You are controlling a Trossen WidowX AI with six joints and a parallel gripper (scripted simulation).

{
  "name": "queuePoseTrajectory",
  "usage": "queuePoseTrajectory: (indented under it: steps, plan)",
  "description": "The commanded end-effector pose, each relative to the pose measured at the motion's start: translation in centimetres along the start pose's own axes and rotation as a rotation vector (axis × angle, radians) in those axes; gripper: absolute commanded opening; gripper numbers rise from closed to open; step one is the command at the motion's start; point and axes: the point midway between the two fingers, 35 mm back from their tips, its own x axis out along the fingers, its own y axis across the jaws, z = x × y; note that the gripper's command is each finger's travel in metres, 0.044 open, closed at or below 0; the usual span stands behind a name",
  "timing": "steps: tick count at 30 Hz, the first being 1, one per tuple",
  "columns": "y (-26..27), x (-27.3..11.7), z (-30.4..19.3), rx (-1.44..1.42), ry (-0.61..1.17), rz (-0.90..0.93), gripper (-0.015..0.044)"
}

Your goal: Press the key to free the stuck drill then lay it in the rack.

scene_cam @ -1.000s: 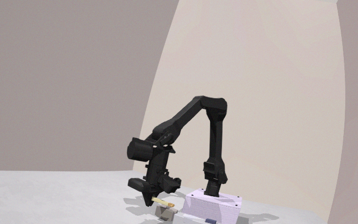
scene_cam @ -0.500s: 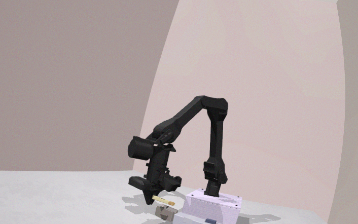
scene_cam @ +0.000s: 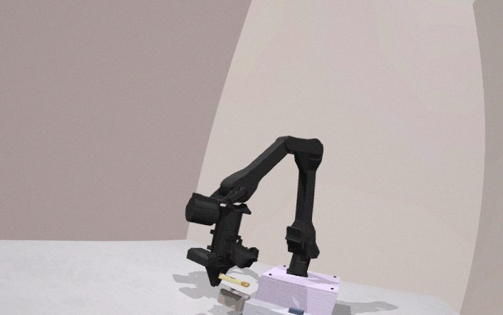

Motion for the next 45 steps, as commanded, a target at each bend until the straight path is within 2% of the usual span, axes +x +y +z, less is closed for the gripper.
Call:
queuePoseTrajectory:
  steps: [1,25,45]
  plan:
    - [0.7,-0.1,-0.2,-0.004,0.006,-0.002,0.0000]
    - [4.4,-0.5,-1.1,-0.004,0.007,0.002,0.0000]
    - [4.4,2.1,-1.1,-0.004,0.007,0.002,0.0000]
